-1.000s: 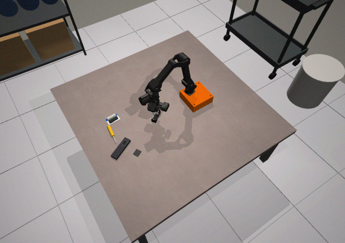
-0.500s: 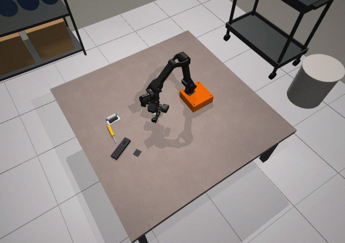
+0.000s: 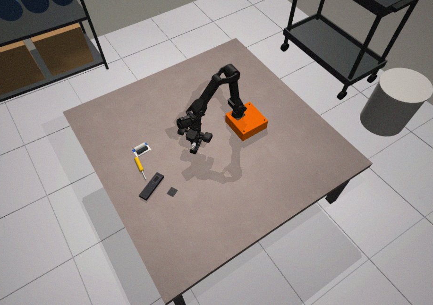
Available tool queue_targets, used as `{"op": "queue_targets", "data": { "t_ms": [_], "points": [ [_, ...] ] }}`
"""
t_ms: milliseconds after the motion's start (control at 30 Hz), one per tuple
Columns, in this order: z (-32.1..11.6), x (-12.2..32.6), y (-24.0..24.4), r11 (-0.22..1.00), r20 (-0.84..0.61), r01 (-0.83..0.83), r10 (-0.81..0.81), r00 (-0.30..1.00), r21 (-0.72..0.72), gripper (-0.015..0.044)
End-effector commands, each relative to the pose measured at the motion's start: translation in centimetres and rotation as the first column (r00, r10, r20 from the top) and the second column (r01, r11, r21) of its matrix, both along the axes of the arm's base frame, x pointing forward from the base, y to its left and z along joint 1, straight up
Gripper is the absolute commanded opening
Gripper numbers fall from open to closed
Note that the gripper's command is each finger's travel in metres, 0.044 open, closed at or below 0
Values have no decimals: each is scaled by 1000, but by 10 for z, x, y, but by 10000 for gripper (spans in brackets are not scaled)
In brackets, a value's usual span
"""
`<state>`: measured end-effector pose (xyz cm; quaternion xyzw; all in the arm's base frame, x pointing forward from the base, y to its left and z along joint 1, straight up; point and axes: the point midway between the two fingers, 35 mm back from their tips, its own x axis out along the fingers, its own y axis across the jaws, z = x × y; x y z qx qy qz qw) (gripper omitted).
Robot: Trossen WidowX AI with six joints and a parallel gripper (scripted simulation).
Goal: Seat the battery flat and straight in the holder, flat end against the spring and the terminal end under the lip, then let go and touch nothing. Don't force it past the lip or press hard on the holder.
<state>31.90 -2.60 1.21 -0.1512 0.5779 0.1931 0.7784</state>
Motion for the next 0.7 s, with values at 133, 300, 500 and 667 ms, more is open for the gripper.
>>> {"op": "queue_targets", "data": {
  "t_ms": [133, 300, 500, 667],
  "points": [
    [-6, -2, -1, 999, 49, -4, 3, 999, 32, 77],
    [-9, -2, -2, 999, 82, -6, 1, 997, 52, 77],
    [-13, -4, -3, 997, 121, -9, 0, 993, 74, 77],
    [-15, -5, -4, 996, 154, -14, -1, 988, 92, 77]
  ]
}}
